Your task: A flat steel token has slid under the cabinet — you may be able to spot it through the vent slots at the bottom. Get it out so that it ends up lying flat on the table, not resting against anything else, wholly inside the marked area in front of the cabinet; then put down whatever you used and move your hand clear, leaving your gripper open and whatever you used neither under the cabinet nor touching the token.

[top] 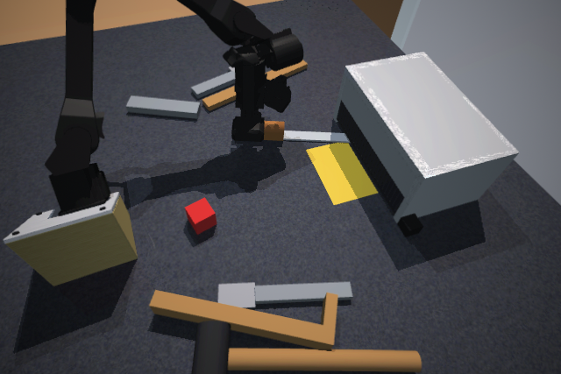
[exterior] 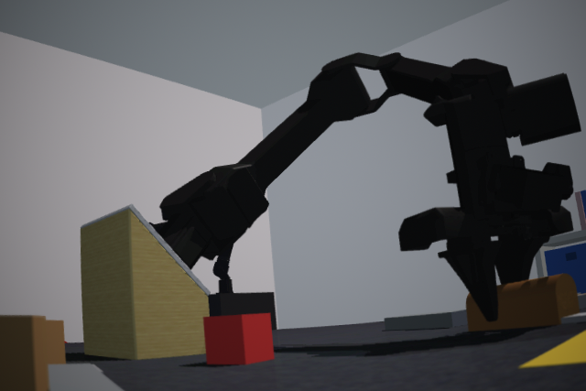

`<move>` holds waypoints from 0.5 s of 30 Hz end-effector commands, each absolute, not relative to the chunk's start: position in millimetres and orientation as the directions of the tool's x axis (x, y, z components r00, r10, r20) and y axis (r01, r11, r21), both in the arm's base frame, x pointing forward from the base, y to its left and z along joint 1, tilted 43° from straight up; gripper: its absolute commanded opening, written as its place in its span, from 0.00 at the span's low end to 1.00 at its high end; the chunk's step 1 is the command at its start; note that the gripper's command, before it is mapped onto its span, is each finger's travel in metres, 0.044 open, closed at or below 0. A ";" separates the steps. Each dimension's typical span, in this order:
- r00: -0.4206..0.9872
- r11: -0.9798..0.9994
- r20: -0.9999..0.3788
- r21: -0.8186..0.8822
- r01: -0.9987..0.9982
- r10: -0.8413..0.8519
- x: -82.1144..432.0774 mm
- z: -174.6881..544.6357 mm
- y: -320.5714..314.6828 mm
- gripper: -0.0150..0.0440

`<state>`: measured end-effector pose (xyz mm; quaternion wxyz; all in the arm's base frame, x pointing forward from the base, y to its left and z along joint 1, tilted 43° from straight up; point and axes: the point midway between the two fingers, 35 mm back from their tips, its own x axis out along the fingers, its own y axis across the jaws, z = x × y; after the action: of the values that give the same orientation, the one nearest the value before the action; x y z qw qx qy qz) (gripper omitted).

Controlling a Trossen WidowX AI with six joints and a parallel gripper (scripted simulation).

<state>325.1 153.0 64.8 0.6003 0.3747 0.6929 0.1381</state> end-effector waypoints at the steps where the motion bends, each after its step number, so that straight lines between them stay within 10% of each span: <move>1: 0.002 0.679 -0.726 0.643 0.354 0.687 331.6 63.5 151.4 0.25; 15: 0.002 0.679 -0.727 0.643 0.353 0.687 347.2 60.0 147.4 0.25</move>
<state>342.0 148.8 61.1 0.6007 0.3746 0.6927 0.1382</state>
